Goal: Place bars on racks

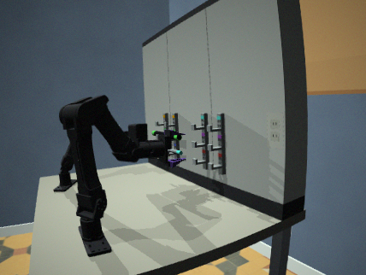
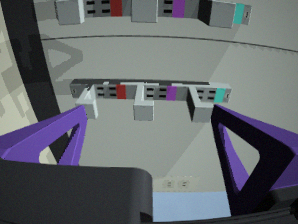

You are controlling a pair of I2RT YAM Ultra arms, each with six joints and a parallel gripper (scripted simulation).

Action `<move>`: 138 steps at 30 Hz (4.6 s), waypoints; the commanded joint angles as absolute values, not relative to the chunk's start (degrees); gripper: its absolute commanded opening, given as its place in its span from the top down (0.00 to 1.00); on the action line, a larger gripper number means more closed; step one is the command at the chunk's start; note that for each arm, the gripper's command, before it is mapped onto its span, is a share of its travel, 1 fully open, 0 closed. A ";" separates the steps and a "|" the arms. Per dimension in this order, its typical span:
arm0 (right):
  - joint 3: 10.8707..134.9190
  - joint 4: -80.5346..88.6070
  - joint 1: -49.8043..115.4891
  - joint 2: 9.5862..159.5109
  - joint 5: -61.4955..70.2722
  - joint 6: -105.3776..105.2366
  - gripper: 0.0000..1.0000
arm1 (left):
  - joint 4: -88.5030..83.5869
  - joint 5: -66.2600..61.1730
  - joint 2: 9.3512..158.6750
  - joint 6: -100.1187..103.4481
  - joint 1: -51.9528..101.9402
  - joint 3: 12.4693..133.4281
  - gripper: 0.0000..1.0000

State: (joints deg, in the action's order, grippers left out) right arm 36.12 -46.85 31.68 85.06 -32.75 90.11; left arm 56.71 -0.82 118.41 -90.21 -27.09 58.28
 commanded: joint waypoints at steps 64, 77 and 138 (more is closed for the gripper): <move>36.32 -48.43 32.21 84.78 -33.00 89.98 0.00 | 46.89 -0.19 109.86 -89.96 -26.07 62.95 1.00; 36.32 -48.43 32.21 84.78 -33.00 89.98 0.00 | 45.64 -0.15 108.86 -89.96 -26.03 63.18 1.00; 36.32 -48.43 32.21 84.78 -33.00 89.98 0.00 | 51.33 -0.06 103.05 -89.98 -25.96 51.51 1.00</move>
State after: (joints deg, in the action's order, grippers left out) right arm 36.12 -46.85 31.68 85.06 -32.75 90.11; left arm 46.83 -0.08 105.78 -91.90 -26.48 52.10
